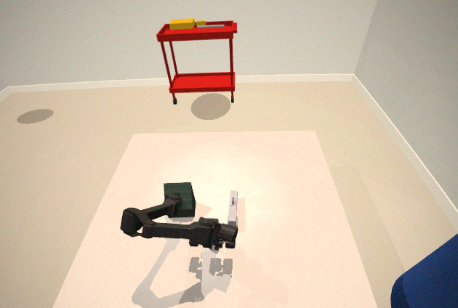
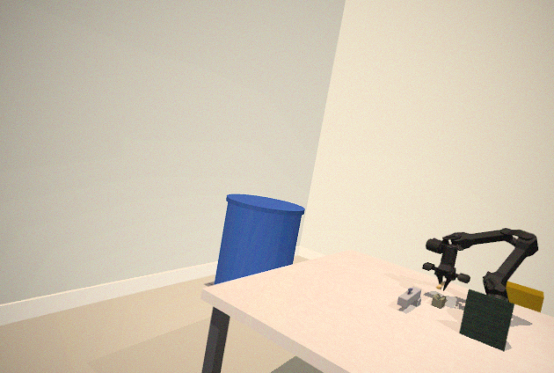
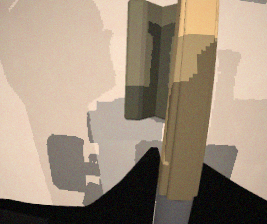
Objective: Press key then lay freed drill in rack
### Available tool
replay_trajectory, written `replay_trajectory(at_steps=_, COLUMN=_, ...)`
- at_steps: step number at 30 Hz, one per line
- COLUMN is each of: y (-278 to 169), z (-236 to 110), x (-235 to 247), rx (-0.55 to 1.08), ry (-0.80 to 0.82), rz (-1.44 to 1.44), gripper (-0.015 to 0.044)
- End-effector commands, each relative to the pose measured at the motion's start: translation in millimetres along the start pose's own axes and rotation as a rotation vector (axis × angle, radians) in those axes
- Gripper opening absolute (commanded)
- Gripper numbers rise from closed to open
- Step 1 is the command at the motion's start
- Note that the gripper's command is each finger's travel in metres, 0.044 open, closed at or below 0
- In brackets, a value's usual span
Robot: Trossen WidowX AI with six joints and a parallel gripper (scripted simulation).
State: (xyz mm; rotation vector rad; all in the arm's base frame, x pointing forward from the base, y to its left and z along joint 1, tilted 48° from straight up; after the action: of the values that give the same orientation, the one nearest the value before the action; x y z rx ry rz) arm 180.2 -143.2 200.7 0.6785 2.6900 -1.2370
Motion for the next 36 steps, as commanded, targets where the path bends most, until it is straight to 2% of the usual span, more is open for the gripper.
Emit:
replay_trajectory(at_steps=1, y=-2, z=1, x=4, rx=-0.003, ry=-0.001, rz=0.0, gripper=0.0)
replay_trajectory(at_steps=14, y=-2, z=26, x=6, rx=-0.001, ry=-0.002, rz=0.0, gripper=0.0)
replay_trajectory(at_steps=36, y=-3, z=48, x=5, rx=0.0, ry=-0.002, rz=0.0, gripper=0.0)
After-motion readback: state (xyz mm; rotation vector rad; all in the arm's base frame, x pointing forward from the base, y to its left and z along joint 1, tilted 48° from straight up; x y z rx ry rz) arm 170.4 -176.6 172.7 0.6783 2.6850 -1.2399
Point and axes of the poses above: the point midway between the two fingers, 35 mm back from their tips, its own z axis out along the fingers, its own x axis across the jaws, y = z × x, the point moved 6 cm from there along -z, back along the fingers, and after that the axes turned 15 degrees about z, right-handed, at the moved point
